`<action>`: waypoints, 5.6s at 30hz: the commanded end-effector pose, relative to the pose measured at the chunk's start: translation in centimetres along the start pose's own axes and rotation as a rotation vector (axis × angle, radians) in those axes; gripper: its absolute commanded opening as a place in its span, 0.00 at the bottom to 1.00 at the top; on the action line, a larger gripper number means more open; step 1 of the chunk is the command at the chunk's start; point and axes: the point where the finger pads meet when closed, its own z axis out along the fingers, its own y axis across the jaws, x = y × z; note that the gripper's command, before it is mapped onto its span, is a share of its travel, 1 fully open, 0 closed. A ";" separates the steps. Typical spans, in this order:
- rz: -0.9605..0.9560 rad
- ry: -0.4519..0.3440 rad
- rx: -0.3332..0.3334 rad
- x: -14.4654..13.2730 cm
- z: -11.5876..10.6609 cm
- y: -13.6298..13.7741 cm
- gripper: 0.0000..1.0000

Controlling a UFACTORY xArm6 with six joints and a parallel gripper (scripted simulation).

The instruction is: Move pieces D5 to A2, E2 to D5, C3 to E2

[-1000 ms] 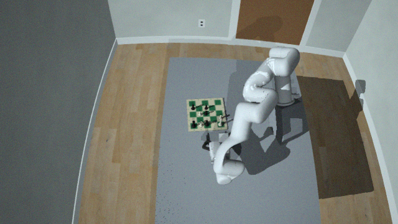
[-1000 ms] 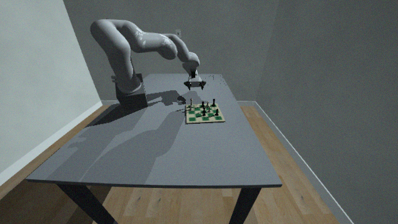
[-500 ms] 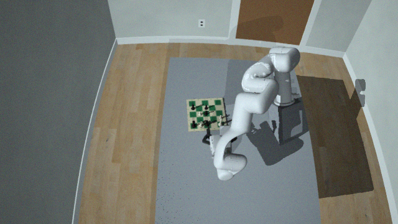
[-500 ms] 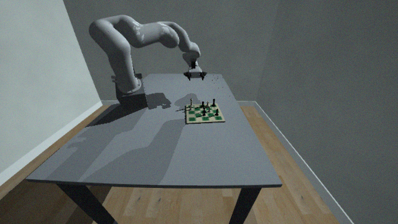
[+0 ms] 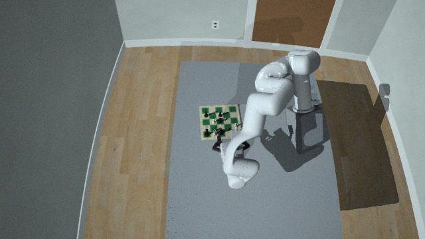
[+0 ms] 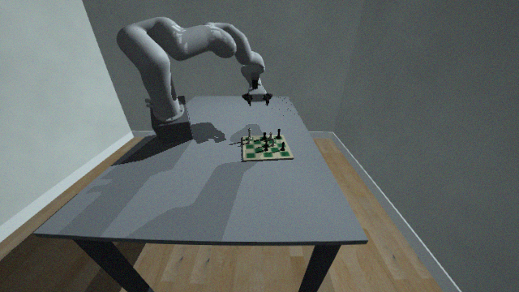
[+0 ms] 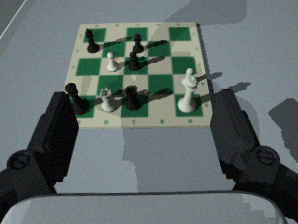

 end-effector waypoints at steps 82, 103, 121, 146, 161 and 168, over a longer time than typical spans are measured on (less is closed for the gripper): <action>0.492 -1.267 -0.388 2.5 10.6 -5.3 1.00; -0.273 -1.283 0.223 -1.3 11.7 -5.3 1.00; -0.760 -1.220 0.573 -1.7 11.8 -5.2 0.37; -0.760 -1.220 0.573 -1.7 11.8 -5.2 0.37; -0.760 -1.220 0.573 -2.0 11.9 -5.2 0.37; -0.760 -1.221 0.573 -2.6 12.0 -5.2 0.37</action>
